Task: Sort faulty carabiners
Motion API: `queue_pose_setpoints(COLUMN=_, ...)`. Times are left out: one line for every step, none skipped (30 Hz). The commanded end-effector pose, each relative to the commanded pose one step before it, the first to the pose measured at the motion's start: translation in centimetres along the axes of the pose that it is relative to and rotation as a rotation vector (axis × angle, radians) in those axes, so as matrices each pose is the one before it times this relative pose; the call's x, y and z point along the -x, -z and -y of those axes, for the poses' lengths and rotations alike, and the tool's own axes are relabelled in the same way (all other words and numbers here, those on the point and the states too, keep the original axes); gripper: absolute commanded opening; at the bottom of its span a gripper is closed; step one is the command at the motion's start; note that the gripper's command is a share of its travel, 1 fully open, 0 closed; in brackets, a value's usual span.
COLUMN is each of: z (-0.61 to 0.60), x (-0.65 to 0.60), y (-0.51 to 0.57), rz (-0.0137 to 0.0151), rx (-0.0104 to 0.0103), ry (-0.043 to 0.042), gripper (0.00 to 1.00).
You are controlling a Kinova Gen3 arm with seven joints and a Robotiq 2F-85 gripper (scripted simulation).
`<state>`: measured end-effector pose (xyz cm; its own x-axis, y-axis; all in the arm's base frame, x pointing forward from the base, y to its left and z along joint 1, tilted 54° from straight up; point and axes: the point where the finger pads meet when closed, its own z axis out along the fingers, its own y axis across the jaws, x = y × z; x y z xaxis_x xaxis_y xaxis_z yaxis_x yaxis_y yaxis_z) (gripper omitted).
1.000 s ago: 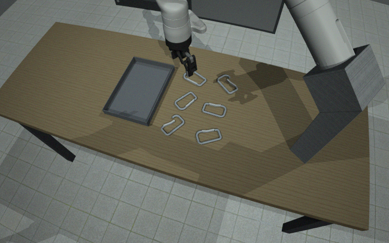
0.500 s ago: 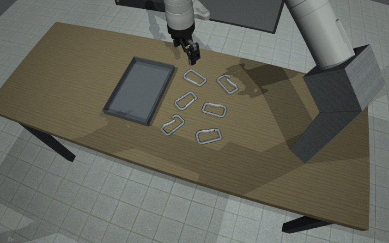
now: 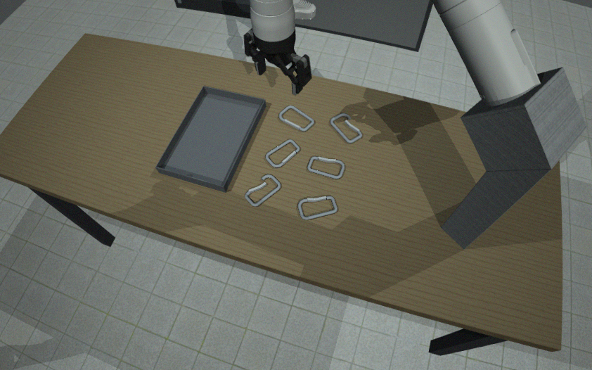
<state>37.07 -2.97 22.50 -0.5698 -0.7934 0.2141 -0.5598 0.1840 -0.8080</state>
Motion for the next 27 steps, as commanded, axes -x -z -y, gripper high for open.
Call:
queue_pose_setpoints(z=-0.050, x=-0.331, y=-0.137, rz=-0.00299, rx=0.00355, ry=0.00863, gripper=1.00)
queue_pose_setpoints(z=0.000, x=0.000, y=0.000, rz=0.00000, rx=0.00000, ry=0.00000, gripper=1.00)
queue_pose_setpoints(z=0.000, x=0.000, y=0.000, rz=0.00000, rx=0.00000, ry=0.00000, gripper=1.00)
queue_pose_setpoints(z=0.000, x=0.000, y=0.000, rz=0.00000, rx=0.00000, ry=0.00000, gripper=1.00)
queue_pose_setpoints(z=0.000, x=0.000, y=0.000, rz=0.00000, rx=0.00000, ry=0.00000, gripper=1.00)
queue_pose_setpoints(z=0.000, x=0.000, y=0.000, rz=0.00000, rx=0.00000, ry=0.00000, gripper=1.00)
queue_pose_setpoints(z=0.000, x=0.000, y=0.000, rz=0.00000, rx=0.00000, ry=0.00000, gripper=1.00)
queue_pose_setpoints(z=0.000, x=0.000, y=0.000, rz=0.00000, rx=0.00000, ry=0.00000, gripper=1.00)
queue_pose_setpoints(z=0.000, x=0.036, y=0.021, rz=0.01683, rx=-0.00039, ry=0.27897, gripper=1.00)
queue_pose_setpoints(z=0.000, x=0.000, y=0.000, rz=0.00001, rx=0.00000, ry=0.00074, gripper=1.00)
queue_pose_setpoints(z=0.000, x=0.000, y=0.000, rz=0.00049, rx=-0.00011, ry=0.00935, gripper=1.00)
queue_pose_setpoints(z=0.000, x=0.000, y=0.000, rz=0.00151, rx=-0.00016, ry=0.02663, gripper=1.00)
queue_pose_setpoints(z=0.000, x=0.000, y=0.000, rz=0.00209, rx=0.00020, ry=0.03320, gripper=1.00)
queue_pose_setpoints(z=0.000, x=0.000, y=0.000, rz=0.00000, rx=0.00000, ry=0.00000, gripper=1.00)
queue_pose_setpoints(z=0.000, x=0.000, y=0.000, rz=0.00000, rx=0.00000, ry=0.00000, gripper=1.00)
queue_pose_setpoints(z=0.000, x=0.000, y=0.000, rz=0.00000, rx=0.00000, ry=0.00000, gripper=1.00)
queue_pose_setpoints(z=0.000, x=0.000, y=0.000, rz=0.00000, rx=0.00000, ry=0.00000, gripper=1.00)
queue_pose_setpoints(z=0.000, x=0.000, y=0.000, rz=0.00000, rx=0.00000, ry=0.00000, gripper=1.00)
queue_pose_setpoints(z=0.000, x=0.000, y=0.000, rz=0.00000, rx=0.00000, ry=0.00000, gripper=1.00)
queue_pose_setpoints(z=0.000, x=0.000, y=0.000, rz=0.00000, rx=0.00000, ry=0.00000, gripper=1.00)
queue_pose_setpoints(z=0.000, x=0.000, y=0.000, rz=0.00000, rx=0.00000, ry=0.00000, gripper=1.00)
queue_pose_setpoints(z=0.000, x=0.000, y=0.000, rz=0.00000, rx=0.00000, ry=0.00000, gripper=1.00)
queue_pose_setpoints(z=0.000, x=0.000, y=0.000, rz=0.00000, rx=0.00000, ry=0.00000, gripper=1.00)
queue_pose_setpoints(z=0.000, x=0.000, y=0.000, rz=0.00000, rx=0.00000, ry=0.00000, gripper=1.00)
queue_pose_setpoints(z=0.000, x=0.000, y=0.000, rz=0.00000, rx=0.00000, ry=0.00000, gripper=1.00)
queue_pose_setpoints(z=-0.013, x=-0.042, y=0.005, rz=0.01339, rx=-0.00169, ry=0.28140, gripper=1.00)
queue_pose_setpoints(z=0.000, x=0.000, y=0.000, rz=0.00015, rx=0.00003, ry=0.00016, gripper=1.00)
